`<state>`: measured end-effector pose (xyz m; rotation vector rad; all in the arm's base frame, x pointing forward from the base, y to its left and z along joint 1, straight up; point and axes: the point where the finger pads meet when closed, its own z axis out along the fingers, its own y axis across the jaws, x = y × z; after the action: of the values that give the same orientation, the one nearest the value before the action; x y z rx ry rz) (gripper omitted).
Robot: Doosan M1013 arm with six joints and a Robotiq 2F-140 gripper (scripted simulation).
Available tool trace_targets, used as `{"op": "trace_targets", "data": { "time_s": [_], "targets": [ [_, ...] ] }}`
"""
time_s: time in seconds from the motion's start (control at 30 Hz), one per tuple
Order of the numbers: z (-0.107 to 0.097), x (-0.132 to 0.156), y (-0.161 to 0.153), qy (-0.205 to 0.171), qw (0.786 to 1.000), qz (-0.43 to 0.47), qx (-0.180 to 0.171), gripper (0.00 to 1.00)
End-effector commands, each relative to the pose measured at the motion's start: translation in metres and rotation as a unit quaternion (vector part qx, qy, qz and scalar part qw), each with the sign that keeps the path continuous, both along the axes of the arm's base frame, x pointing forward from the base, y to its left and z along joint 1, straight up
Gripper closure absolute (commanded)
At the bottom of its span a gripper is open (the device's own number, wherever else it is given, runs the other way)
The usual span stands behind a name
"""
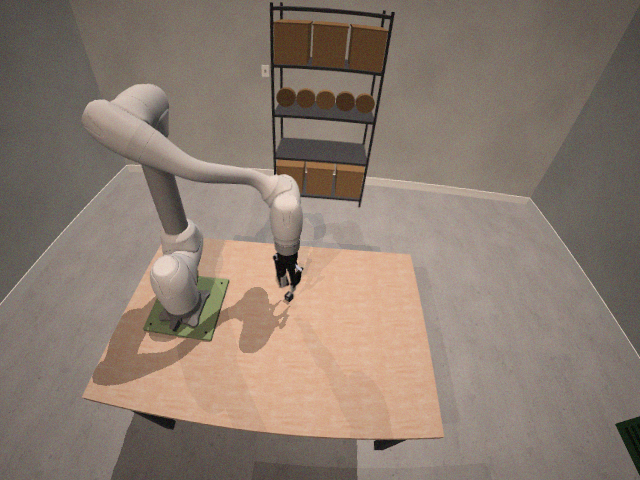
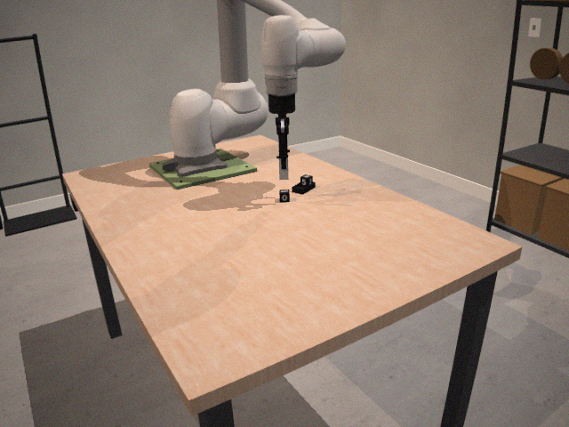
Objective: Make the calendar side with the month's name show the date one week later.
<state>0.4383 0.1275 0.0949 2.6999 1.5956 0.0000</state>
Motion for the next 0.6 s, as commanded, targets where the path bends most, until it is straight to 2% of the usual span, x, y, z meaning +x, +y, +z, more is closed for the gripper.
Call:
{"op": "trace_targets", "data": {
  "time_s": [0.0, 0.57],
  "targets": [
    [-0.004, 0.0, 0.0, 0.0, 1.0, 0.0, 0.0, 0.65],
    [-0.027, 0.0, 0.0, 0.0, 1.0, 0.0, 0.0, 0.65]
  ]
}}
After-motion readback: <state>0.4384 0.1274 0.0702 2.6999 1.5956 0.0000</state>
